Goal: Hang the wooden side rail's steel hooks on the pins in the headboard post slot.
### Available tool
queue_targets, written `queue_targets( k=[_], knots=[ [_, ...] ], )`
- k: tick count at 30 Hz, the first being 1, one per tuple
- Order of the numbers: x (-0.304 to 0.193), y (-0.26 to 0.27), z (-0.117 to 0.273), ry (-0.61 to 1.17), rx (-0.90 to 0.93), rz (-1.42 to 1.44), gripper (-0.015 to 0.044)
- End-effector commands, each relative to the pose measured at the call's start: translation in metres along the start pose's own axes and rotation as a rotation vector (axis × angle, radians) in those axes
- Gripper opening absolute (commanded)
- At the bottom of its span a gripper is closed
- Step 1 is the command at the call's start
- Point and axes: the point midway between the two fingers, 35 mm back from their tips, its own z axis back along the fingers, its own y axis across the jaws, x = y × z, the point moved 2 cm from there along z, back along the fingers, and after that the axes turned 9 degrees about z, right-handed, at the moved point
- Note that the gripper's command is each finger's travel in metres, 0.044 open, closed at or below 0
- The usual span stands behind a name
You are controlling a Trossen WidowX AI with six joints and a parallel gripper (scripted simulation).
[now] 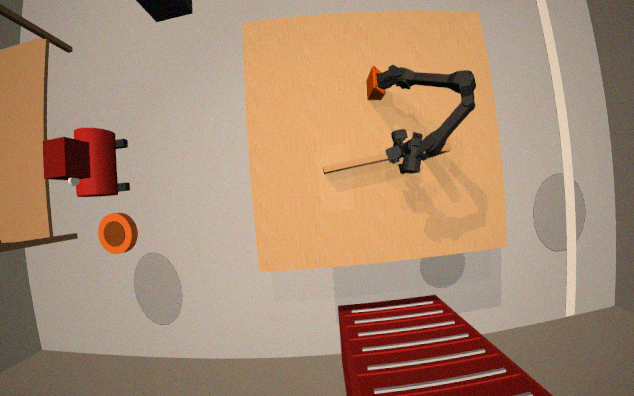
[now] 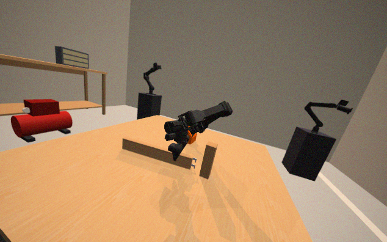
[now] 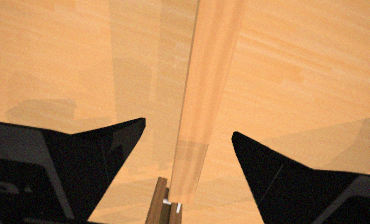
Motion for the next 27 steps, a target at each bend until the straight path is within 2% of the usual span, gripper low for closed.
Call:
queue_targets(
  k=[1, 19, 27],
  knots=[
    [0.0, -0.002, -0.009, 0.007, -0.004, -0.008, 0.044],
    [-0.002, -0.003, -0.032, 0.01, -0.003, -0.008, 0.044],
    [-0.002, -0.003, -0.032, 0.01, -0.003, -0.008, 0.023]
  ],
)
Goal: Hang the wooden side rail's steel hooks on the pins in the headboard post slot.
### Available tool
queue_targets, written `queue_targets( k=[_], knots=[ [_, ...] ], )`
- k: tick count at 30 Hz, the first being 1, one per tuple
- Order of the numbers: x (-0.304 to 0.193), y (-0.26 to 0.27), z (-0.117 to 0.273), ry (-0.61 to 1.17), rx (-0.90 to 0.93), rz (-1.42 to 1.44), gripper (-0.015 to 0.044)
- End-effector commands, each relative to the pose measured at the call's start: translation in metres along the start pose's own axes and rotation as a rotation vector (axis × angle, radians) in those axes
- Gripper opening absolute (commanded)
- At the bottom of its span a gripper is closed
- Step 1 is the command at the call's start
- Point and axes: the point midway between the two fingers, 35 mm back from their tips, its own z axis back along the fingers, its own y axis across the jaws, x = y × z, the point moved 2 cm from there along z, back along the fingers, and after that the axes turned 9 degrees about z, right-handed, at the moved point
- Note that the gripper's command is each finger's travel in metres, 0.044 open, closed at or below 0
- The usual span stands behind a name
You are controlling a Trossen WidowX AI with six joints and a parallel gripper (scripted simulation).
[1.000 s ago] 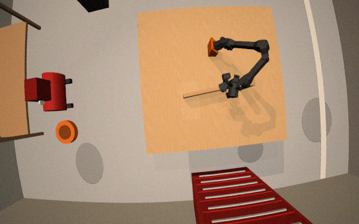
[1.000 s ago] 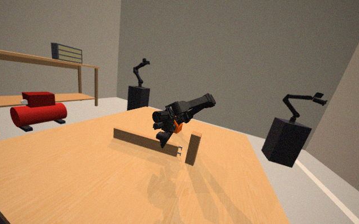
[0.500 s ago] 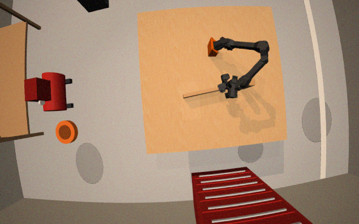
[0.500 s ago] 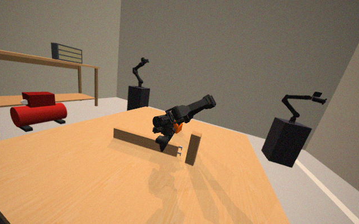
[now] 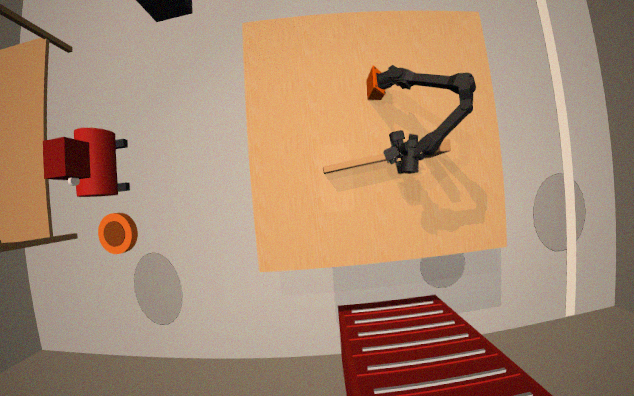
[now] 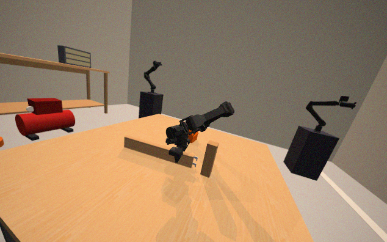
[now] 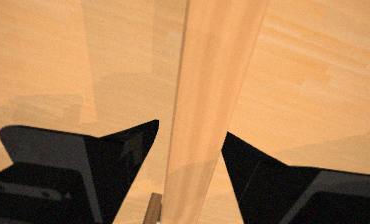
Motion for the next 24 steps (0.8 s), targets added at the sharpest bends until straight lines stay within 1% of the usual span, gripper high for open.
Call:
queue_targets(
  k=[1, 5, 10, 12, 13, 24],
  knots=[
    [0.0001, -0.0003, -0.001, 0.004, 0.0, -0.005, 0.0204],
    [0.0001, -0.0003, -0.001, 0.004, 0.0, -0.005, 0.0099],
    [0.0001, -0.0003, -0.001, 0.004, 0.0, -0.005, 0.0065],
    [0.0001, -0.0003, -0.001, 0.004, 0.0, -0.005, 0.0013],
    [0.0001, -0.0003, -0.001, 0.004, 0.0, -0.005, 0.0],
    [0.0003, -0.0005, -0.0003, 0.004, 0.0, -0.031, 0.0]
  ],
)
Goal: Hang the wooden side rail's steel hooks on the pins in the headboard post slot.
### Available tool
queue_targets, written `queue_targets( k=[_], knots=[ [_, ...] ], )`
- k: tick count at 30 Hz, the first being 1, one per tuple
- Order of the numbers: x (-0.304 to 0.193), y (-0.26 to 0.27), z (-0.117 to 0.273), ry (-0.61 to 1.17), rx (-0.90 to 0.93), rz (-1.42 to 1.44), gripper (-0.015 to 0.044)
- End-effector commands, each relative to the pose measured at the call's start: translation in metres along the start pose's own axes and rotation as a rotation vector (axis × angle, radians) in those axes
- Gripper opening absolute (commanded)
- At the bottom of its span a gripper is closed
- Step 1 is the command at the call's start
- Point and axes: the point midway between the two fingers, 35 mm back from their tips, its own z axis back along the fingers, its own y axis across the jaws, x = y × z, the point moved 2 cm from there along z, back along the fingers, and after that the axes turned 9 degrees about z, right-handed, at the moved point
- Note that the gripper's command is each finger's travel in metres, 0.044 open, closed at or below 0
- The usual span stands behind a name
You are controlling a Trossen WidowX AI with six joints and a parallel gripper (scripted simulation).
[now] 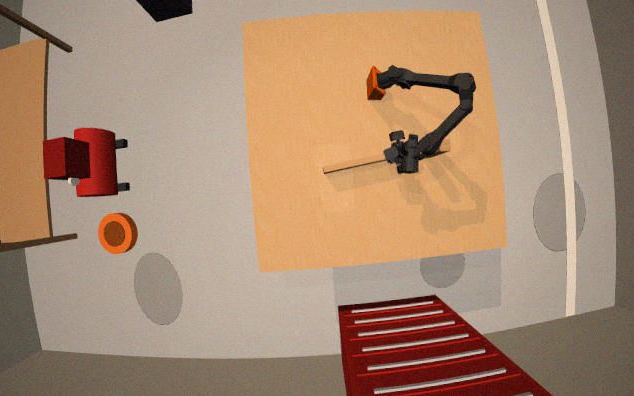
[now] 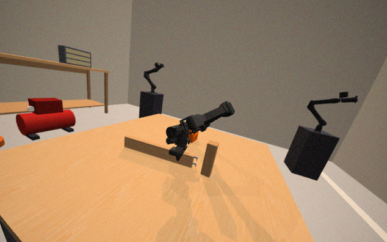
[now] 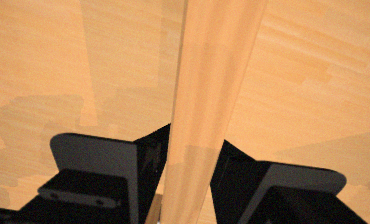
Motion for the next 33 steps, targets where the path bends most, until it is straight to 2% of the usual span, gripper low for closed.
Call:
queue_targets(
  k=[1, 11, 20, 33],
  knots=[
    [0.0002, -0.0003, 0.0, 0.003, 0.0, -0.034, 0.0],
    [0.0003, -0.0004, 0.0, 0.003, 0.0, -0.057, 0.0],
    [0.0, -0.0019, 0.0, 0.003, 0.0, -0.196, 0.0],
    [-0.0016, -0.0073, 0.0, 0.003, 0.0, -0.201, 0.0]
  ],
)
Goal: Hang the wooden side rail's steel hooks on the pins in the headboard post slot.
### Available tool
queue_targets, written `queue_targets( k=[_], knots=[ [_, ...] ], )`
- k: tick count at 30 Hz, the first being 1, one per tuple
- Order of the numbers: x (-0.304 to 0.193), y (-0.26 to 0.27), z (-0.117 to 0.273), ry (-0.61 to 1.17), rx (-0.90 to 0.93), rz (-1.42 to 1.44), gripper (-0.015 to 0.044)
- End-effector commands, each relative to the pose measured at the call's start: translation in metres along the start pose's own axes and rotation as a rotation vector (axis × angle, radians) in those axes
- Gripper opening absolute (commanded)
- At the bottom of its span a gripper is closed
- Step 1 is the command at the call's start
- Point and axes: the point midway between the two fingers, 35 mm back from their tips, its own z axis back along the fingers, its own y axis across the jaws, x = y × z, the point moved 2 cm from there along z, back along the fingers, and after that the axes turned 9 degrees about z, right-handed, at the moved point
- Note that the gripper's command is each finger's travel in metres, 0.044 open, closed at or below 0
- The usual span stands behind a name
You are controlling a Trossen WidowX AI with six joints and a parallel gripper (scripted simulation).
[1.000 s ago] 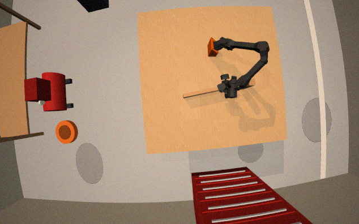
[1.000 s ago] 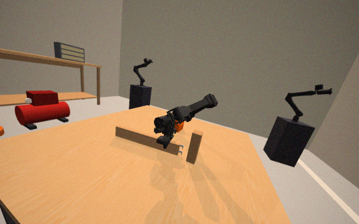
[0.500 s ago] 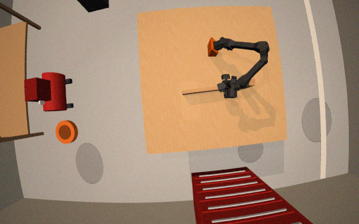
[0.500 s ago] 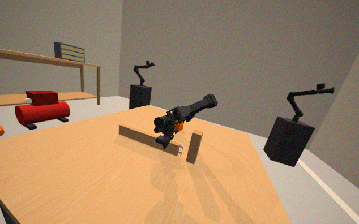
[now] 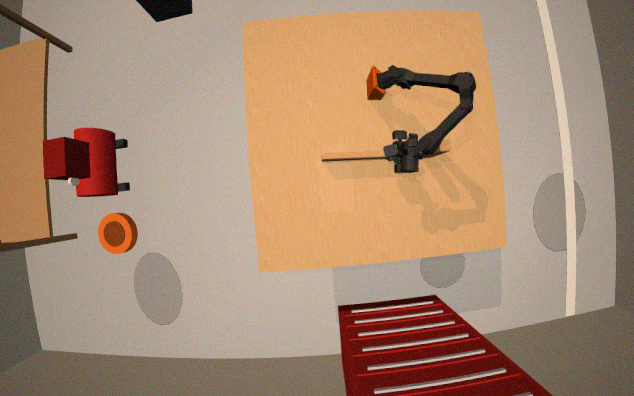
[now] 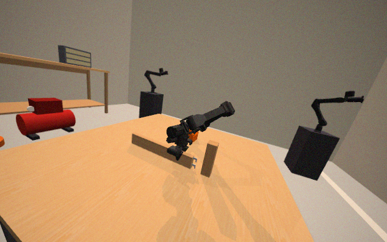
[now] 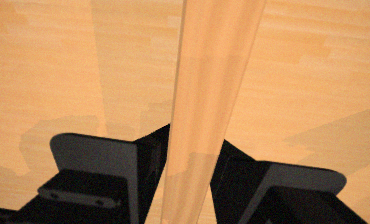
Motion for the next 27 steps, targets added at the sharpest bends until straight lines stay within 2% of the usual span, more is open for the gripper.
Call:
queue_targets(
  k=[1, 27],
  knots=[
    [-0.0002, -0.0056, 0.0002, 0.003, -0.006, -0.025, 0.0],
    [-0.0006, -0.0058, 0.0003, 0.003, -0.006, -0.025, 0.0]
  ],
)
